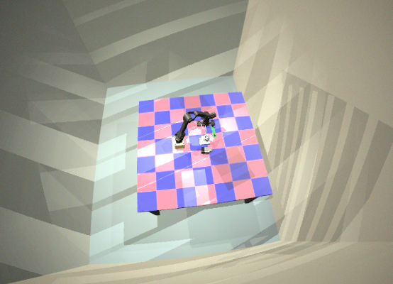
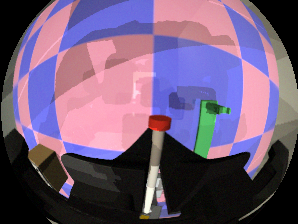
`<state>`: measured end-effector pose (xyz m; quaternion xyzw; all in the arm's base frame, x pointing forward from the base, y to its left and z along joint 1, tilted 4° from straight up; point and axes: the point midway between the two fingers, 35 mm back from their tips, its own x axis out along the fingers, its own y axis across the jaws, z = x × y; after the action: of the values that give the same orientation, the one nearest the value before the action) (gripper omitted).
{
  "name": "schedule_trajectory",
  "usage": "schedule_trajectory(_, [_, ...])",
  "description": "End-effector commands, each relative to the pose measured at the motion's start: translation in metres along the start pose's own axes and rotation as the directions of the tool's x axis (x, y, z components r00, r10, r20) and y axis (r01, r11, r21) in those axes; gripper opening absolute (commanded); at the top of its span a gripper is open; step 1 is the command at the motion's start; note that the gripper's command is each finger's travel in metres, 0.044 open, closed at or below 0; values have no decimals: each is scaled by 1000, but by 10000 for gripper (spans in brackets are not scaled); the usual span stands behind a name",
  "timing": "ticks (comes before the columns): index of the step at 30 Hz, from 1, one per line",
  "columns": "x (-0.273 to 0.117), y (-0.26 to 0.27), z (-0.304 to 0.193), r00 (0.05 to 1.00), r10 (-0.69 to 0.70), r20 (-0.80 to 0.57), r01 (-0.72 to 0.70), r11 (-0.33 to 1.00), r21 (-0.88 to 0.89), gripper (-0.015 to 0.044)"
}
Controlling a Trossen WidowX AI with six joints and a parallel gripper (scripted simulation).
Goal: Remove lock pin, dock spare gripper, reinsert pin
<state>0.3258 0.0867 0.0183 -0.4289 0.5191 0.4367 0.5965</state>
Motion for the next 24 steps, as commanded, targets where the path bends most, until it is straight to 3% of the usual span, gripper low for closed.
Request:
schedule_trajectory(1, [-1, -1, 3, 1000, -2, -5, 2, 1000, 3, 0])
schedule_trajectory(24, [-10, -1, 19, 1000, 9, -4, -9, 1000, 2, 0])
